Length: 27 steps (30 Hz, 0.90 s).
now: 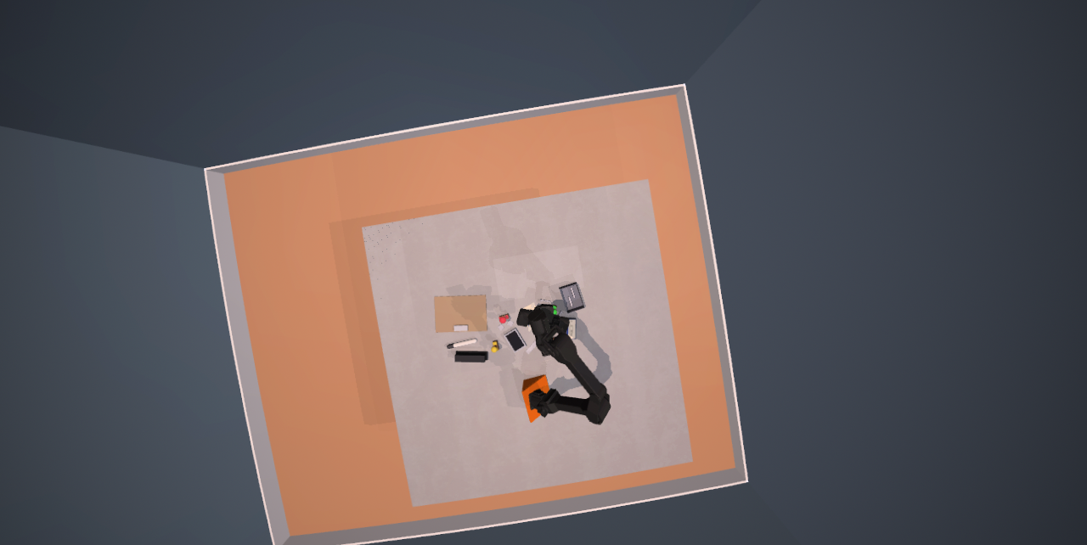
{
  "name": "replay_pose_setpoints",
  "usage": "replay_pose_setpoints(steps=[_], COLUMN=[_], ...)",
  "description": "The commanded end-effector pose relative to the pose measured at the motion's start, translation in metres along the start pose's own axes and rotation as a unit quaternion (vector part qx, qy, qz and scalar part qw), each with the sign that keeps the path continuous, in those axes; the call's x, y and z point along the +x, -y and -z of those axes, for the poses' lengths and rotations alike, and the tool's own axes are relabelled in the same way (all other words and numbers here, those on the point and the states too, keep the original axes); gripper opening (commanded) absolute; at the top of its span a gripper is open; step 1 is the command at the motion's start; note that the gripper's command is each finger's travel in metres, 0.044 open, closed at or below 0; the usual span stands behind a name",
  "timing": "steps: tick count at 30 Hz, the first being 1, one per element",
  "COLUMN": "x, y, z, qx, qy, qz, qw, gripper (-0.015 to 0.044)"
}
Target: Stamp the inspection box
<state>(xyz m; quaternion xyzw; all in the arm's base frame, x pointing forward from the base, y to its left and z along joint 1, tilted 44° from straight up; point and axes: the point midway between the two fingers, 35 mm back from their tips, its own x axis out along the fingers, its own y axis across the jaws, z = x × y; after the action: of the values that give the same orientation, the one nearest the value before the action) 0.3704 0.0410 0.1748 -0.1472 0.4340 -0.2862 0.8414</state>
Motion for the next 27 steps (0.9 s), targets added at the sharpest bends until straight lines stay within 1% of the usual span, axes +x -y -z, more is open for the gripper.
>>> replay_pose_setpoints(steps=[1, 15, 27], x=[0.028, 0.03, 0.047], y=[0.059, 0.057, 0.059], z=[0.025, 0.025, 0.029], qx=[-0.2, -0.205, -0.204], qy=[-0.163, -0.168, -0.168], qz=[0.031, 0.03, 0.03], qw=[0.966, 0.964, 0.964], gripper=[0.0229, 0.0229, 0.0229])
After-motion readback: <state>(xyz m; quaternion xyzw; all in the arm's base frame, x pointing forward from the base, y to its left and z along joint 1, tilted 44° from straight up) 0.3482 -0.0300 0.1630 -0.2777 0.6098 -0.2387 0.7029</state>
